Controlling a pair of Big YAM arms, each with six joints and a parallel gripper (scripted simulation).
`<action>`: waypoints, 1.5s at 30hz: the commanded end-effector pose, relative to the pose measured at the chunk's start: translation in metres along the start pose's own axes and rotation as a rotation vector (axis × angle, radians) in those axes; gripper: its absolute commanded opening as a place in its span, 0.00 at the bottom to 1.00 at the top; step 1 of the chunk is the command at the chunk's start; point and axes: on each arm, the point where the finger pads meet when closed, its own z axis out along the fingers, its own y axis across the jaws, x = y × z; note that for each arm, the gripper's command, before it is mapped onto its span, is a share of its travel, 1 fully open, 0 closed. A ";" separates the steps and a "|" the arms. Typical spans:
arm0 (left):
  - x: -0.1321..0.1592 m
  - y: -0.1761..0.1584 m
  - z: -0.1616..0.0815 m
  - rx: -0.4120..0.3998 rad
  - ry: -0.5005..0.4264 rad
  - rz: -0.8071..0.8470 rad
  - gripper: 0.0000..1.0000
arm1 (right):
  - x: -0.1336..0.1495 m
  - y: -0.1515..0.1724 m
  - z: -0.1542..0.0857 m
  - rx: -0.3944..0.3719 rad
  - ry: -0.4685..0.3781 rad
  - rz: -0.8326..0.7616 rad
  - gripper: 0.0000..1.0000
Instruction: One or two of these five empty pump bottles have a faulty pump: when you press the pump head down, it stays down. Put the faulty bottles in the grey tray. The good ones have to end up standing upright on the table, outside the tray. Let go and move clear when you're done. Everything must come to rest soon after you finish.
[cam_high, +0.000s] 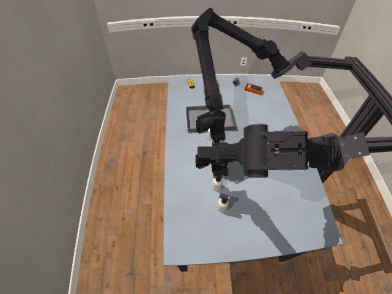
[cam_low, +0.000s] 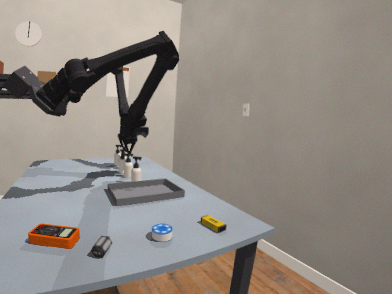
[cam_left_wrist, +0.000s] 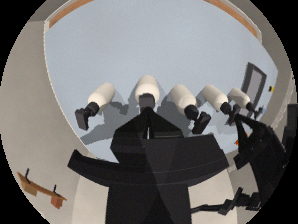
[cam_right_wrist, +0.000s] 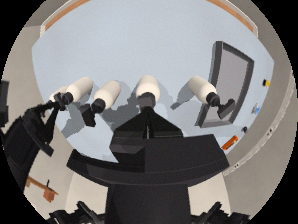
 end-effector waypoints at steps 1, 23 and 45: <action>0.004 -0.005 -0.013 0.016 -0.006 0.004 0.00 | 0.001 -0.005 0.018 0.014 0.015 0.004 0.00; 0.002 -0.001 -0.047 -0.001 0.005 0.003 0.00 | 0.006 -0.004 -0.070 -0.004 -0.002 -0.010 0.01; -0.005 0.000 -0.131 0.016 -0.022 -0.027 0.00 | 0.003 0.007 -0.132 -0.007 -0.005 -0.004 0.00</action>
